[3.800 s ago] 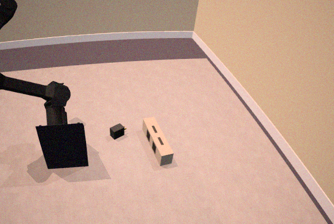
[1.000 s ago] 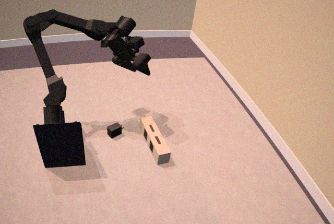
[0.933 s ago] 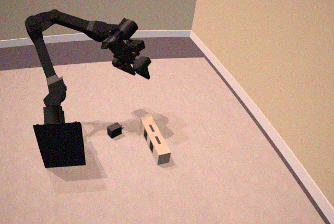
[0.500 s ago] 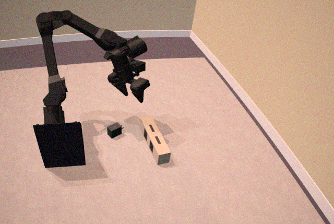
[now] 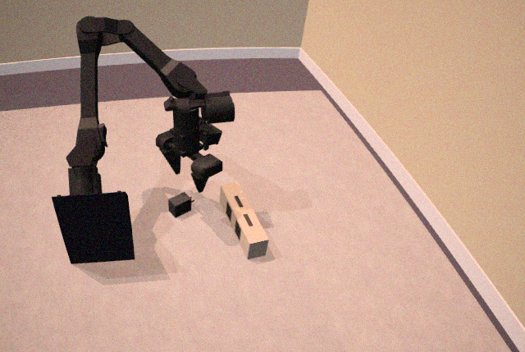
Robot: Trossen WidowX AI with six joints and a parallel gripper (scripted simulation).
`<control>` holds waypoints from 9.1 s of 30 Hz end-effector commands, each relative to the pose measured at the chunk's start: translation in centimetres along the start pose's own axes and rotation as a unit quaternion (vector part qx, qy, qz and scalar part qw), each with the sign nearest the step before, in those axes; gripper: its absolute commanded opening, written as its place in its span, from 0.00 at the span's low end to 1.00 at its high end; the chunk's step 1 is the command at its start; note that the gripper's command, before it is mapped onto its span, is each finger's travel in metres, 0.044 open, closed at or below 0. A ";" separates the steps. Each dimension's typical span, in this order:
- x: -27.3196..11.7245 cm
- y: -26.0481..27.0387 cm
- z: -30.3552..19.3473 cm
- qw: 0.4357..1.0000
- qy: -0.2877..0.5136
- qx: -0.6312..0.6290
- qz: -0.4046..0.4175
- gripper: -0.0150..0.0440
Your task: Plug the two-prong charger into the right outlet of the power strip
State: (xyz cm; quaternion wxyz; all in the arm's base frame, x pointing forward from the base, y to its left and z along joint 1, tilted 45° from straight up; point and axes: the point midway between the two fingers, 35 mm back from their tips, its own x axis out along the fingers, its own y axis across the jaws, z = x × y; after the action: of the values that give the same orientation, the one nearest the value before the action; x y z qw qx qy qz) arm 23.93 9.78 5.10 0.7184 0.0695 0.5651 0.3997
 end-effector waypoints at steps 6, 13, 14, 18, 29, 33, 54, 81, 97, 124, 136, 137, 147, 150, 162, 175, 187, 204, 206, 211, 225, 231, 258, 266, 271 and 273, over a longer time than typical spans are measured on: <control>1.1 0.1 -2.6 0.998 0.039 0.010 0.047 1.00; 1.5 0.2 -2.6 0.998 0.039 0.010 0.047 1.00; 1.7 0.2 -2.6 0.998 0.039 0.010 0.047 1.00; 2.4 0.3 -2.5 0.998 0.039 0.010 0.047 1.00; 3.6 0.3 -2.5 0.998 0.039 0.010 0.047 1.00; 4.3 0.4 -2.4 0.998 0.039 0.010 0.046 1.00; 7.5 0.8 -2.5 0.998 0.038 0.011 0.048 1.00; 6.1 0.4 -2.3 0.998 0.038 0.007 0.044 0.25; 1.8 -0.3 -2.9 0.998 0.039 0.012 0.047 0.25; 3.6 -4.2 -3.4 0.995 0.042 0.074 0.045 0.25; 4.5 -6.0 -3.8 0.993 0.042 0.102 0.045 0.25; 4.5 -6.2 -3.9 0.993 0.043 0.105 0.045 0.25; 5.3 -7.6 -4.4 0.990 0.043 0.129 0.045 0.25; 5.6 -8.0 -4.6 0.989 0.043 0.136 0.045 0.25; 6.6 -9.7 -5.5 0.984 0.044 0.164 0.046 0.25; 7.0 -10.6 -5.2 0.982 0.044 0.176 0.046 0.25; 7.2 -11.4 -4.0 0.982 0.044 0.180 0.047 0.25; 7.5 -12.5 -2.4 0.981 0.044 0.185 0.047 0.25; 7.5 -12.6 -2.3 0.980 0.044 0.186 0.047 0.25; 7.6 -12.8 -1.8 0.980 0.043 0.188 0.047 0.25; 7.6 -12.9 -1.6 0.980 0.043 0.188 0.047 0.25; 7.6 -12.8 -1.6 0.980 0.043 0.188 0.047 0.25; 7.6 -13.0 -1.1 0.980 0.043 0.188 0.047 0.25; 7.7 -13.1 -0.9 0.980 0.043 0.188 0.047 0.25; 7.7 -13.1 -0.8 0.980 0.043 0.188 0.047 0.25; 7.7 -13.1 -0.8 0.980 0.043 0.188 0.047 0.25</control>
State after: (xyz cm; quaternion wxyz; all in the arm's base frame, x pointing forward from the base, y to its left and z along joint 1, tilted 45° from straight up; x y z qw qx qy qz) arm 29.98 5.62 -8.28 0.6490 0.2082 0.6569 0.3224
